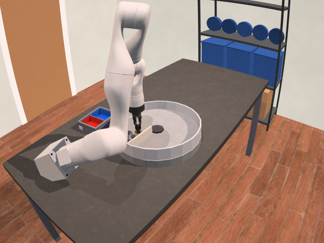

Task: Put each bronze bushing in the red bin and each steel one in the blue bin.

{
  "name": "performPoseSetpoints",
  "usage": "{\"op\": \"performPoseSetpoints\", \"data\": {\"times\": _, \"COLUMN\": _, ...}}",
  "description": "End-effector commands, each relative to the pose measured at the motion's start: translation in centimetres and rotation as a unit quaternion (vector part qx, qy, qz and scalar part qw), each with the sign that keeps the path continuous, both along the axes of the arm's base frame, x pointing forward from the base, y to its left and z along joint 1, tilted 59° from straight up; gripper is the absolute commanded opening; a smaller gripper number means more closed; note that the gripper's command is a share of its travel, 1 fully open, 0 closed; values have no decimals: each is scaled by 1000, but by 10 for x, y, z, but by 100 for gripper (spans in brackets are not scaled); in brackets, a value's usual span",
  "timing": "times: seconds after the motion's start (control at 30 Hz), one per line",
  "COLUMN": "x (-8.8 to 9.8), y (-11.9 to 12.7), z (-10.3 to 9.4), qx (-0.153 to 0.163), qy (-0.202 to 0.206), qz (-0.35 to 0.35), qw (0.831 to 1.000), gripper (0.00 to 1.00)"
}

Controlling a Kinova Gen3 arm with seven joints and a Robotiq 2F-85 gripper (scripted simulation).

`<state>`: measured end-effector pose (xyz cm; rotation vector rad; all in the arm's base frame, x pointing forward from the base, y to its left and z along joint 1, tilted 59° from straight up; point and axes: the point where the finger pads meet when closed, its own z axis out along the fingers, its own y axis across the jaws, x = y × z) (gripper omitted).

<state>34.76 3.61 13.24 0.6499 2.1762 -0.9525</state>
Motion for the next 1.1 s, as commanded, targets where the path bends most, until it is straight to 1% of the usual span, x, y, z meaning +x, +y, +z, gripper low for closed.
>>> {"op": "performPoseSetpoints", "data": {"times": 0.0, "x": 0, "y": 1, "z": 0, "qx": 0, "qy": 0, "qz": 0, "qw": 1000, "gripper": 0}}
{"op": "performPoseSetpoints", "data": {"times": 1.07, "x": -4, "y": 8, "z": 5, "qx": -1, "qy": 0, "qz": -1, "qw": 1000, "gripper": 0}}
